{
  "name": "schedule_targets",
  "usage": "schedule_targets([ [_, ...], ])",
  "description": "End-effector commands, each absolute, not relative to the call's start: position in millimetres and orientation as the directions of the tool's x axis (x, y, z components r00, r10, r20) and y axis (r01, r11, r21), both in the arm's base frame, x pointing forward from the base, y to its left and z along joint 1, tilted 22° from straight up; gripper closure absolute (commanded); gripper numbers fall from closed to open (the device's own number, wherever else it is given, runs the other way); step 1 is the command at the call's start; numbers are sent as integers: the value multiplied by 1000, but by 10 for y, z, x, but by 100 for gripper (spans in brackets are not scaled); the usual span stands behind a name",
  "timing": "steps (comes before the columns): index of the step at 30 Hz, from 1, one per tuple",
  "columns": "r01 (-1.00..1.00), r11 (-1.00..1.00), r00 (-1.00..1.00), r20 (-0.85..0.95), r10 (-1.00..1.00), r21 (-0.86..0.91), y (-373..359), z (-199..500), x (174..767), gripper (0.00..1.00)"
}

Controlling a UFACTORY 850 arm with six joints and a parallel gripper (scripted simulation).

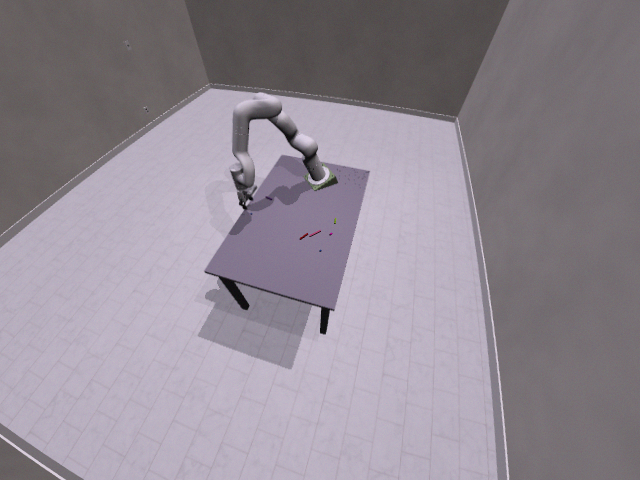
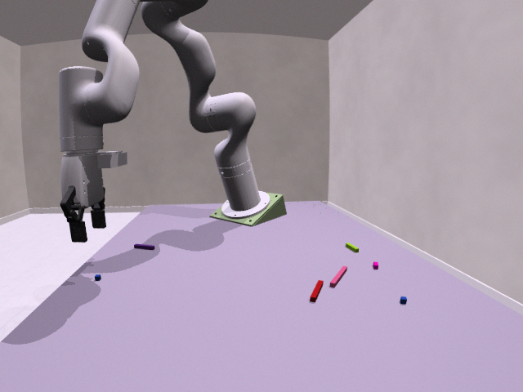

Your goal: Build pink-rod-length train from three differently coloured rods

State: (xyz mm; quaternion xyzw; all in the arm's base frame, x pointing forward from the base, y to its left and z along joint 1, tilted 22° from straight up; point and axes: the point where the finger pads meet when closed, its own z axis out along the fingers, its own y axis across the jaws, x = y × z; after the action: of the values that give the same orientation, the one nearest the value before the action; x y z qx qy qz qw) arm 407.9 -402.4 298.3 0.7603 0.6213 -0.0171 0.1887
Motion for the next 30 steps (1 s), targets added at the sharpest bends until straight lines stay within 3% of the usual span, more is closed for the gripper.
schedule_targets([
  [1, 951, -156, 228, -261, 938, 267, -4027, 2994, 4083, 0],
  [8, 954, -144, 215, -264, 940, 263, -4014, 2987, 4097, 0],
  [16, 977, 7, 57, -291, 955, 214, -3841, 2914, 4263, 0],
  [30, 849, 528, -494, -323, 808, 24, -3171, 2652, 4788, 0],
])
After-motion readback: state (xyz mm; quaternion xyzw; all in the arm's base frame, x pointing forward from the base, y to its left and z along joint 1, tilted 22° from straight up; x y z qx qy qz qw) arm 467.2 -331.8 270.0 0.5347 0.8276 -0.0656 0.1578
